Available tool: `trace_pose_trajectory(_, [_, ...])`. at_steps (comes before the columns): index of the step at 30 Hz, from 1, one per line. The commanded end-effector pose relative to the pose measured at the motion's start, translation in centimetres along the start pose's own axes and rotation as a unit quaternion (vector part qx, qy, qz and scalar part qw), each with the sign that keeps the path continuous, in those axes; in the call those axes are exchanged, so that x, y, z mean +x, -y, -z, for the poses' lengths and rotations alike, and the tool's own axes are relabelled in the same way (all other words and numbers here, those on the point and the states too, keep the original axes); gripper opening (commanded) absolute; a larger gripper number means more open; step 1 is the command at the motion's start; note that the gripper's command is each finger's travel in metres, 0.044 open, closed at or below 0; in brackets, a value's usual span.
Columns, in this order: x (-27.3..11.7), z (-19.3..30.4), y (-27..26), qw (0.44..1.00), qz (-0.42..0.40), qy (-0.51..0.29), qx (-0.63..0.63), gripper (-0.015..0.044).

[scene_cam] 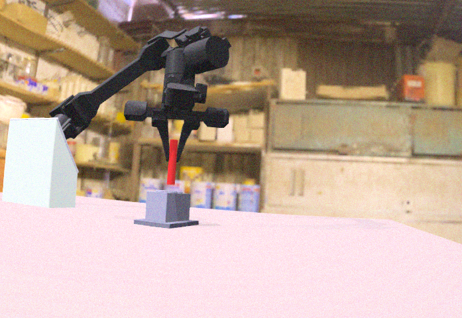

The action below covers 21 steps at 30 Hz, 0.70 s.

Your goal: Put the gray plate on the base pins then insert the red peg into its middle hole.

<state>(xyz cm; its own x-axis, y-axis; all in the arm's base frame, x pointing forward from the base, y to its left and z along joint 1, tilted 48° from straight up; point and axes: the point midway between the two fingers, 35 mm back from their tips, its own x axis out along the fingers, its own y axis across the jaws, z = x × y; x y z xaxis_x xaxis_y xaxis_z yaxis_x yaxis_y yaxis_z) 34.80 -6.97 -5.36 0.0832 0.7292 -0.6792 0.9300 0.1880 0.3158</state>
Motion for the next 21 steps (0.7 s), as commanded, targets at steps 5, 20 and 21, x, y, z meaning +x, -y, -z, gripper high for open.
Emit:
trace_pose_trajectory(5, [0.0,0.0,0.0,1.000,0.000,0.000,0.000,0.0000])
trace_pose_trajectory(20, [1.5,-0.1,0.2,1.000,0.001,0.000,-0.001,0.0000])
trace_pose_trajectory(21, [1.6,-0.1,0.2,1.000,0.001,0.001,-0.001,0.0000])
